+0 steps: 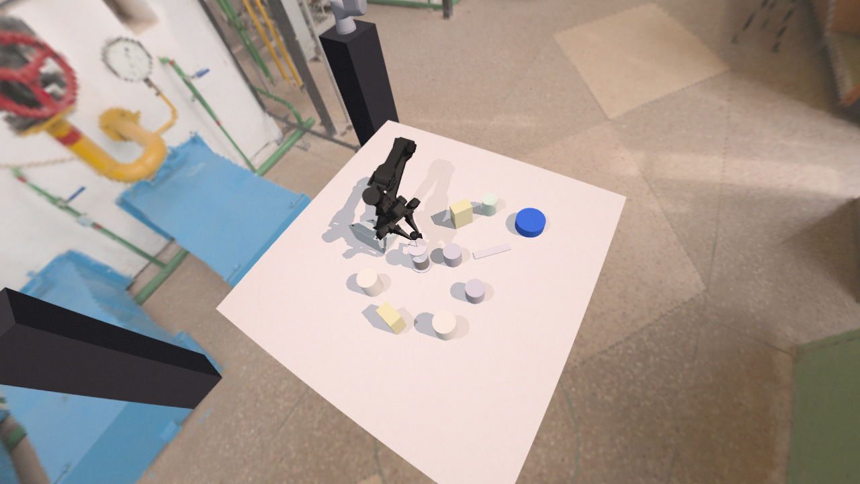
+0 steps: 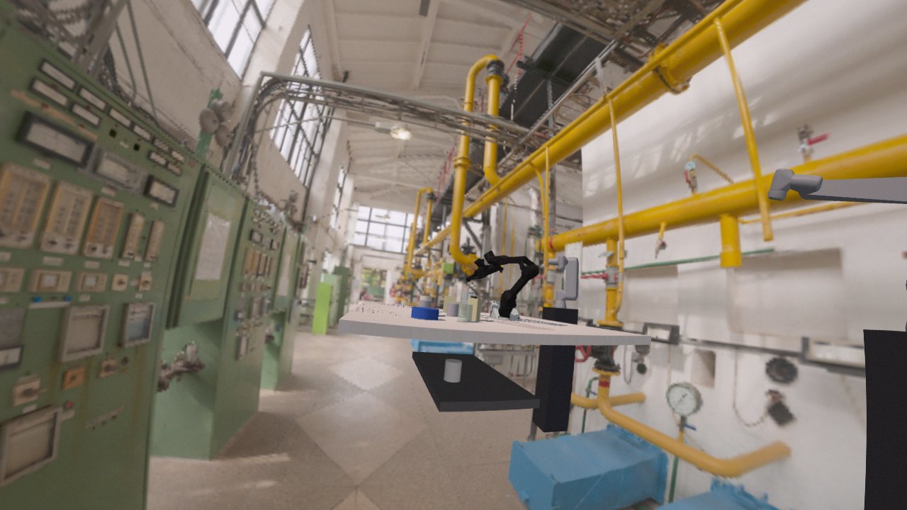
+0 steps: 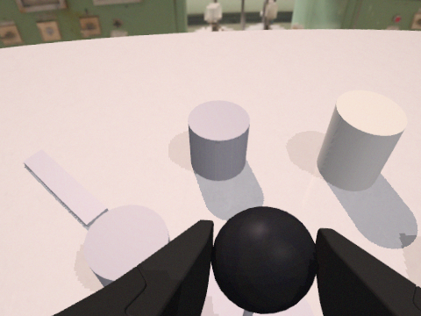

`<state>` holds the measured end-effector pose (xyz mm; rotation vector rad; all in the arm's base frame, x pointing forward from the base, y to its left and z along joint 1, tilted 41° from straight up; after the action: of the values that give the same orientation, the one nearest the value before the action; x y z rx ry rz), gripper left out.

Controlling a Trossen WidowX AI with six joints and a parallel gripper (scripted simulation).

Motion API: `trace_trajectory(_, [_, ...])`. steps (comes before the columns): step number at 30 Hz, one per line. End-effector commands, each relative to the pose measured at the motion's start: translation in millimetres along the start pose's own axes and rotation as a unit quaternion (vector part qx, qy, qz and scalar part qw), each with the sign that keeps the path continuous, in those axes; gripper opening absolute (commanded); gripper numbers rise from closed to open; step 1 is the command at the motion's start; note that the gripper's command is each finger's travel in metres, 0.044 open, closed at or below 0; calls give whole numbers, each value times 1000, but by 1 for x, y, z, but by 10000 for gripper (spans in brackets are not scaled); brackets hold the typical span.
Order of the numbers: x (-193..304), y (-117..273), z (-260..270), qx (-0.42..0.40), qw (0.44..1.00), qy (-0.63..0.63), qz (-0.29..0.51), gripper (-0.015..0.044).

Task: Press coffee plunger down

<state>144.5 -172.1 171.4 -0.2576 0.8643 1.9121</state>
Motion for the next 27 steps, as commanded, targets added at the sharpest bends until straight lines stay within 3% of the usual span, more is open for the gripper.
trace_trajectory(1, [13,-8,-2,4,1000,-7,15,129])
trace_trajectory(27, [37,-28,-5,3,1000,-7,14,129])
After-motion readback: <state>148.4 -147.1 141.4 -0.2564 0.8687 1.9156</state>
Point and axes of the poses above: the point midway between the two fingers, 35 mm back from their tips, its own y axis back along the fingers, its own z axis across the jaws, x = y × z, the point moved 9 cm from there along y, back along the fingers, and after that the axes turned 9 degrees about -y, right-handed, at the moved point
